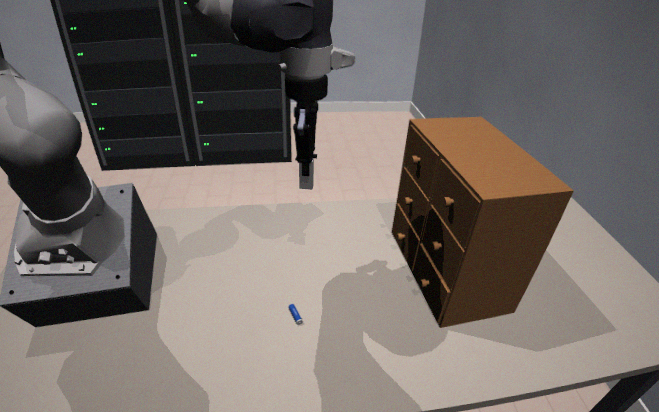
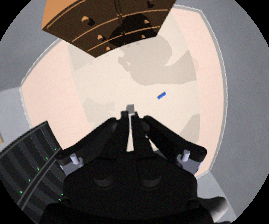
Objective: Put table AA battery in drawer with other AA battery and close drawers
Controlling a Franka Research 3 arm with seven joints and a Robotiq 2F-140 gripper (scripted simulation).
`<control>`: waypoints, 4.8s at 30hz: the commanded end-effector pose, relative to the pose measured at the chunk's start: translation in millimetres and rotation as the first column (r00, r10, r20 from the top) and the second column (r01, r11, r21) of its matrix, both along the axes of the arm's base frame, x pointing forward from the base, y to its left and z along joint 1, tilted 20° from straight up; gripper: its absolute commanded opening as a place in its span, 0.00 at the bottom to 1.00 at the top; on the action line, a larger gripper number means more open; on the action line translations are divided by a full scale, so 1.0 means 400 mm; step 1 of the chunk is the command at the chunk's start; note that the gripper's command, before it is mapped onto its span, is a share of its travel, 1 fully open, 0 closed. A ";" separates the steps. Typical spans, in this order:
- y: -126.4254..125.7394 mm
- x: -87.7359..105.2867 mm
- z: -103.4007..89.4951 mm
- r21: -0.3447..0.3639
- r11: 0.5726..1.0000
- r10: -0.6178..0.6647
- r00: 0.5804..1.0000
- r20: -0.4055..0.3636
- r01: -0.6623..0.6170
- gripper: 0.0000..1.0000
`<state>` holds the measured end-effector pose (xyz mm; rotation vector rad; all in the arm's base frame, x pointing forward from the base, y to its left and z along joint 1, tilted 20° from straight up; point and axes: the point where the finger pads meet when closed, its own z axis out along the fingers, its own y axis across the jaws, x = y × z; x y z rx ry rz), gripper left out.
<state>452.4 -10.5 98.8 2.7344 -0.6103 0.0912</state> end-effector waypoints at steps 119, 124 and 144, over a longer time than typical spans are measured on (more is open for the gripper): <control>-0.297 -0.005 0.205 0.610 -0.692 -0.367 -0.916 0.162 0.386 0.00; -0.302 -0.005 0.208 0.616 -0.705 -0.334 -0.930 0.150 0.353 0.00; -0.308 -0.005 0.212 0.622 -0.721 -0.287 -0.949 0.133 0.305 0.00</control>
